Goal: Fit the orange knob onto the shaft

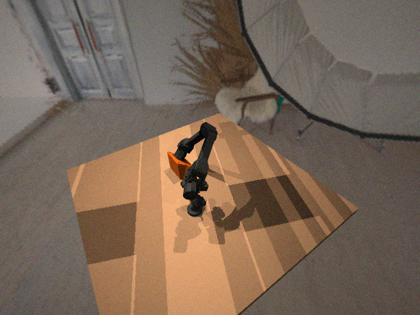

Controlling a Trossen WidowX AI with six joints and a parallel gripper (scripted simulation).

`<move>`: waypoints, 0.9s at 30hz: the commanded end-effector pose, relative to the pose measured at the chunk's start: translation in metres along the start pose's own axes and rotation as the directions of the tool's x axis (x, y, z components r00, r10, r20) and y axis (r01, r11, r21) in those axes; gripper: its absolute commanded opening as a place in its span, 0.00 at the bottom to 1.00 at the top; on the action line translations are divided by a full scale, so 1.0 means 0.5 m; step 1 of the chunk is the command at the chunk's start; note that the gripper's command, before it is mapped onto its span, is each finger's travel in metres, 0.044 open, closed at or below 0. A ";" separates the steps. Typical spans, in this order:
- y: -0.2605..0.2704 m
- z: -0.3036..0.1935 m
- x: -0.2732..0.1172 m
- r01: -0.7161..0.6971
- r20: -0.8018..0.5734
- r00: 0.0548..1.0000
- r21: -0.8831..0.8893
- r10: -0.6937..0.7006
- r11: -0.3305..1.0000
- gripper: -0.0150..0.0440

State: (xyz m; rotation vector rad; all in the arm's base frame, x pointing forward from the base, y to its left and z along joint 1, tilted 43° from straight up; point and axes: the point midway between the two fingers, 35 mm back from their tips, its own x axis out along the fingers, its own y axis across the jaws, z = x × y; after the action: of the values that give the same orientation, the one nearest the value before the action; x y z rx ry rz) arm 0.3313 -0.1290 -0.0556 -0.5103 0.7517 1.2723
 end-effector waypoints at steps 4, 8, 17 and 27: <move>0.007 0.000 -0.004 0.005 0.002 1.000 -0.005 -0.005 1.000 0.25; 0.007 0.001 -0.008 0.005 0.002 1.000 -0.005 -0.005 1.000 0.25; 0.003 0.002 -0.009 0.005 0.002 1.000 -0.005 -0.005 1.000 0.25; -0.002 -0.001 -0.004 0.005 0.002 1.000 -0.005 -0.005 1.000 0.25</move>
State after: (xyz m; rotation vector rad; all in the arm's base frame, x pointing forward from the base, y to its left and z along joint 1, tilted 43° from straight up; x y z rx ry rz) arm 0.3307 -0.1285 -0.0536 -0.5110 0.7473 1.2765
